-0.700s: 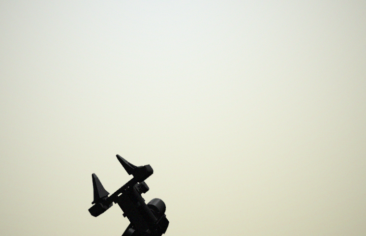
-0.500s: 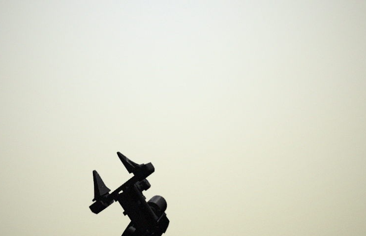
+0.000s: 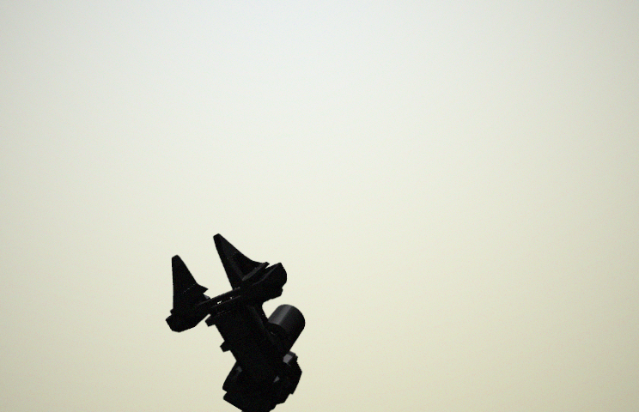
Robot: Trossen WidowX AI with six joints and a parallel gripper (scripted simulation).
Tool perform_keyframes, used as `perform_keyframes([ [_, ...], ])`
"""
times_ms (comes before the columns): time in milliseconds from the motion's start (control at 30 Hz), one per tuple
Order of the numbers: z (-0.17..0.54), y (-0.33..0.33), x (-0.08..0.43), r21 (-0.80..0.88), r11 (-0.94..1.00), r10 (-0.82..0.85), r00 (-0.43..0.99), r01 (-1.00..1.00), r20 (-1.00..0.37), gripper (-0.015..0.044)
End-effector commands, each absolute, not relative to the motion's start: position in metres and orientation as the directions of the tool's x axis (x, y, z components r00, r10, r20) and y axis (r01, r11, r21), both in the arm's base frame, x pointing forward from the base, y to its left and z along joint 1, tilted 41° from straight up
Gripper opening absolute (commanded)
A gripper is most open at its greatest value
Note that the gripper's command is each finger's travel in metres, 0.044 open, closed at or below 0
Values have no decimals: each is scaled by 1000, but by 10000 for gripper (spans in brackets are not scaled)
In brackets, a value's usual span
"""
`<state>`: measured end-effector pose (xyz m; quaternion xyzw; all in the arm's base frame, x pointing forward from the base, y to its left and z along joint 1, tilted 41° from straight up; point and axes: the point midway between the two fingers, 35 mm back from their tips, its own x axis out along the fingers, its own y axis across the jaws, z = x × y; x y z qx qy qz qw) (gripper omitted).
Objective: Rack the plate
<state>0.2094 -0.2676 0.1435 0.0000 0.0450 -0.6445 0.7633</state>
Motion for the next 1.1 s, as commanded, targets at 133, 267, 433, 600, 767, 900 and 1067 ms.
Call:
perform_keyframes([
  [133,116,-275,248,-238,321,-938,273,917,-215,400],
  [267,101,-276,265,-307,402,-902,314,863,-297,400],
  [433,82,-275,283,-373,504,-844,353,779,-404,400],
  [600,62,-271,298,-411,605,-772,377,682,-512,400],
  [767,42,-264,310,-416,703,-684,385,577,-620,400],
  [900,27,-256,317,-401,773,-604,381,491,-700,400],
  [1067,11,-245,324,-358,854,-492,362,378,-792,400],
])
